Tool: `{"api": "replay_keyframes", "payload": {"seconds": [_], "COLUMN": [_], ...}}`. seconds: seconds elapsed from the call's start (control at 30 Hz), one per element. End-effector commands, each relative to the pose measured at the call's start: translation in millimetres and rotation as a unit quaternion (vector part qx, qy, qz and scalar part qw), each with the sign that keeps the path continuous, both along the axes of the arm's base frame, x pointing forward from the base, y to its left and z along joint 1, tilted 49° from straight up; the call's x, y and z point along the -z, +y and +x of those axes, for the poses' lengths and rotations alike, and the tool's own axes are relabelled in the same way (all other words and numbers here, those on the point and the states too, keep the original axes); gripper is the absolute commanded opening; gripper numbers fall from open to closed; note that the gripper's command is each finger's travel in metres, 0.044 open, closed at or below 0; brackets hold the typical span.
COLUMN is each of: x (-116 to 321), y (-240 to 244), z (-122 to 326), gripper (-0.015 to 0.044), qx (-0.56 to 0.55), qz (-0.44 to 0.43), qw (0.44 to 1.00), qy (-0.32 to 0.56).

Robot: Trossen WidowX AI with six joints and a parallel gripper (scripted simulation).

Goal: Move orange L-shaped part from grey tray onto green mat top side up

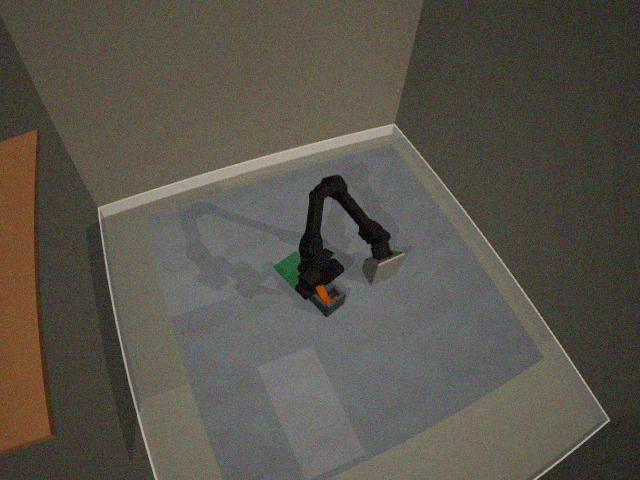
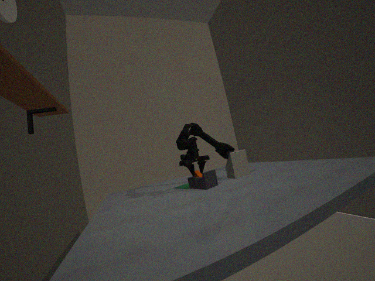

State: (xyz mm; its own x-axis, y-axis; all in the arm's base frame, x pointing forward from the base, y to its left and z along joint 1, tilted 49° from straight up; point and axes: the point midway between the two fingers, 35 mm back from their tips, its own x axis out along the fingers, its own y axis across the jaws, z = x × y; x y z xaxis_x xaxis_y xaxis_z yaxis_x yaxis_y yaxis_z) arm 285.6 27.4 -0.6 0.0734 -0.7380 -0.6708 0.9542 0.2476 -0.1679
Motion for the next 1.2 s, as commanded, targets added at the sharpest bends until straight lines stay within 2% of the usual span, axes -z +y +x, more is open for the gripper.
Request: {"api": "replay_keyframes", "payload": {"seconds": [0.0, 0.03, 0.2, 0.53, 0.63, 1.17], "x": [4, 4, 2, 2, 2, -8], "y": [-5, -5, -2, -2, -2, 9], "z": [0, 0, 0, 0, 0, -1], "gripper": [0.028, 0.028, 0.0149, 0.0082, 0.0003, 0.0], "qx": [-0.002, -0.002, 0.0, 0.0, 0.0, -0.001], "qz": [-0.002, -0.002, 0.0, 0.0, 0.0, -0.001], "qw": [1.0, 1.0, 1.0, 1.0, 1.0, 1.0], "qy": [0.003, 0.003, 0.0, 0.0, 0.0, 0.002]}}
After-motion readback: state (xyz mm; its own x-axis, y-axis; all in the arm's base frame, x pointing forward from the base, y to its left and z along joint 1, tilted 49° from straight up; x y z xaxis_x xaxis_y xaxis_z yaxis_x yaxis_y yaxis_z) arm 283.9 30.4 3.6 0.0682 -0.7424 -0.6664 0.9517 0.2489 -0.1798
